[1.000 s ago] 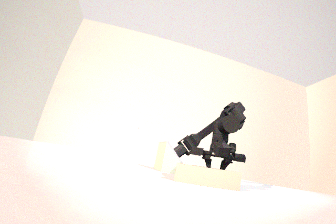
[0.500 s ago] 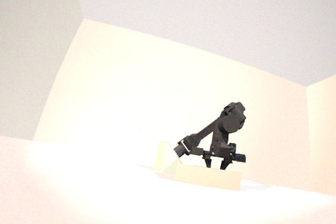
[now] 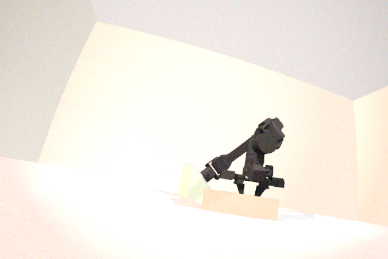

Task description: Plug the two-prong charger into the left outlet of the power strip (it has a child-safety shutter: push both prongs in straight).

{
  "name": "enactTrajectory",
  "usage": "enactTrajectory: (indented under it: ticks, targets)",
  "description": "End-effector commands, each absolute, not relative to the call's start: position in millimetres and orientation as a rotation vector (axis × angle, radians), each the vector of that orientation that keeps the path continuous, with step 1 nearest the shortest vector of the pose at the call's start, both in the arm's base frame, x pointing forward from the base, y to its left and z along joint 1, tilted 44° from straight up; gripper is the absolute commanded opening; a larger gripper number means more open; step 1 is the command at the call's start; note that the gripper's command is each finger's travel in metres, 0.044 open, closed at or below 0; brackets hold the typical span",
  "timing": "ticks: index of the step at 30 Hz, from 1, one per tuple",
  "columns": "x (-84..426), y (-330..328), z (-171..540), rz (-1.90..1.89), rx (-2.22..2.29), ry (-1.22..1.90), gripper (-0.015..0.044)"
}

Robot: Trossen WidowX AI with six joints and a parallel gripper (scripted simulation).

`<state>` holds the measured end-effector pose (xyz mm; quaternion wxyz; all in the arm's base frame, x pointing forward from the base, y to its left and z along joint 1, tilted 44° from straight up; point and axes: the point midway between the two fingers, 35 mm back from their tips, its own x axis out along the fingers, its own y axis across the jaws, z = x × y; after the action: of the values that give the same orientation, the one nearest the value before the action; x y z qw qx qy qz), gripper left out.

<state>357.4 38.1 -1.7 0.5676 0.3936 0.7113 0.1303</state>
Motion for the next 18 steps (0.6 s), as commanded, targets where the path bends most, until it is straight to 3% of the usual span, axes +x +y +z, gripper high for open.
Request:
enactTrajectory:
  ticks: [1,18]
  targets:
    - [359.8,37.7,-1.3,0.310,0.926,1.669,0.0000]
    - [365.4,35.9,-2.6,0.310,0.926,1.668,0.0000]
